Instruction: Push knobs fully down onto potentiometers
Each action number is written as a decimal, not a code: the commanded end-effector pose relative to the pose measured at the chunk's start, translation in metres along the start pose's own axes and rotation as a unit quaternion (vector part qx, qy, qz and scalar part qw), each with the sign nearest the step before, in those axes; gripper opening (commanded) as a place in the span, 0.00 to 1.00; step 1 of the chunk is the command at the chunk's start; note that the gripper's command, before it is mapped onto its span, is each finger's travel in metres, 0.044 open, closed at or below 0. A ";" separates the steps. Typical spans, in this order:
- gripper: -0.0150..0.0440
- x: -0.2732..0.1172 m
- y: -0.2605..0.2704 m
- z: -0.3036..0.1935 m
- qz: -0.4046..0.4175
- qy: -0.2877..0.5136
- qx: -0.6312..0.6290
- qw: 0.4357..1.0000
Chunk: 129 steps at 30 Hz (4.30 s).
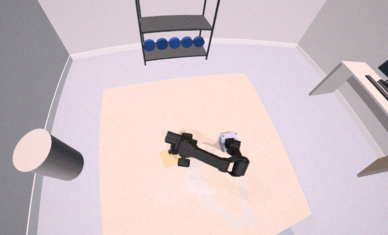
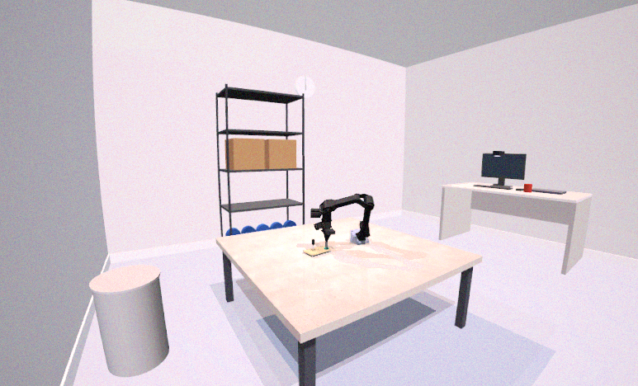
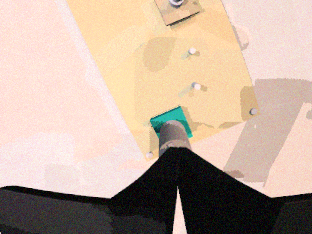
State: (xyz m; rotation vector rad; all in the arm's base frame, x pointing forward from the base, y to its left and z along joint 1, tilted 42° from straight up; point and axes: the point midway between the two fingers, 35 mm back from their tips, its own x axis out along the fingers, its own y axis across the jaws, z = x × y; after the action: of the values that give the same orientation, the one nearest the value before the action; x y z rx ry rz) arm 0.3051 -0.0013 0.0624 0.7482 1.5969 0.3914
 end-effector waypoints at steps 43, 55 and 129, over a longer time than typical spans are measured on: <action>0.25 -0.028 0.003 0.040 0.001 -0.002 0.002 1.000; 0.25 -0.045 0.002 0.086 0.001 -0.001 -0.002 1.000; 0.25 -0.023 0.002 0.086 0.001 -0.001 -0.003 1.000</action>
State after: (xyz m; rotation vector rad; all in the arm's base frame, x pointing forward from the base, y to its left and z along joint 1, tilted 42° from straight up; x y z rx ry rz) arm 0.3899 -0.0294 0.0651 0.7395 1.5921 0.3958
